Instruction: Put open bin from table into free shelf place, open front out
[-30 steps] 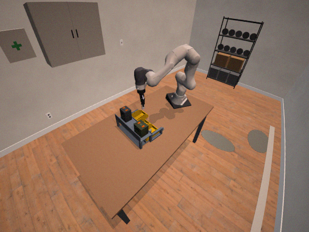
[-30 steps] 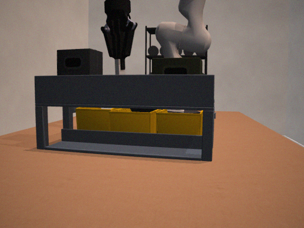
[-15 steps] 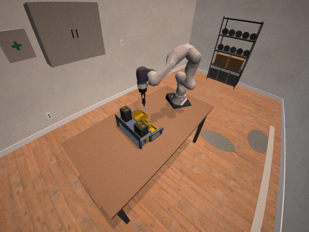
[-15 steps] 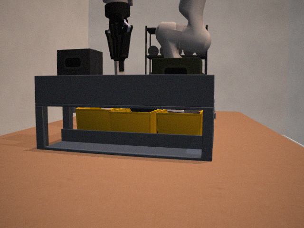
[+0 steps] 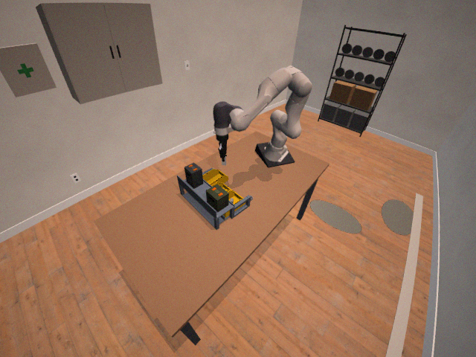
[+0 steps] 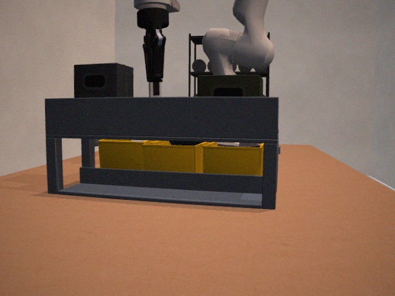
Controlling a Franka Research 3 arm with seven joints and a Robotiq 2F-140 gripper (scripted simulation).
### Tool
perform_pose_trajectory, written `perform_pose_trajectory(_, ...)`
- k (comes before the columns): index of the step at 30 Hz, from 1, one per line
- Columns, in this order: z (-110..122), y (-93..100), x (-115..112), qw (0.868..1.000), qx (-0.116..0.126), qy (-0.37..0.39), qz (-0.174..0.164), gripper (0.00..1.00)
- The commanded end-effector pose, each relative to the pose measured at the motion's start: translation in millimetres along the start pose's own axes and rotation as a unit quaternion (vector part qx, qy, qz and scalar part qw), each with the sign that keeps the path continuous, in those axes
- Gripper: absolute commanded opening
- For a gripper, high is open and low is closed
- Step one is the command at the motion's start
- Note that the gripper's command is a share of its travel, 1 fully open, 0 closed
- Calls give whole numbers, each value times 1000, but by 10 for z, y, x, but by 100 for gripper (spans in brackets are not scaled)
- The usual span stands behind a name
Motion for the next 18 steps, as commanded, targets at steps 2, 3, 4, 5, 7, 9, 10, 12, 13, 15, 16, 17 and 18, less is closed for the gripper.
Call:
perform_pose_trajectory(2,-66,-6,16,994,-4,-104,-12,0)
perform_pose_trajectory(3,-84,-10,19,993,-4,-114,-12,0)
perform_pose_trajectory(4,-102,-15,22,992,-5,-123,-12,0)
perform_pose_trajectory(5,-121,-19,25,991,-6,-133,-12,0)
perform_pose_trajectory(7,-158,-29,31,988,-7,-152,-13,0)
perform_pose_trajectory(9,-194,-38,37,985,-9,-171,-13,0)
perform_pose_trajectory(10,-213,-43,40,983,-9,-180,-13,0)
perform_pose_trajectory(12,-250,-53,47,980,-11,-199,-14,0)
perform_pose_trajectory(13,-269,-57,50,978,-12,-209,-14,0)
perform_pose_trajectory(15,-287,-62,53,976,-12,-218,-14,0)
perform_pose_trajectory(16,-287,-62,53,976,-12,-218,-14,0)
perform_pose_trajectory(17,-338,-76,63,970,-14,-244,-14,0)
perform_pose_trajectory(18,-355,-81,66,967,-15,-252,-14,0)
Point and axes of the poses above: the point where the finger pads meet when closed, its own y axis back along the fingers, its own z axis across the jaws, x = y × z, the point moved 10 cm from there along y, back along the fingers, and after that the axes turned 9 degrees about -y, right-handed, at the moved point
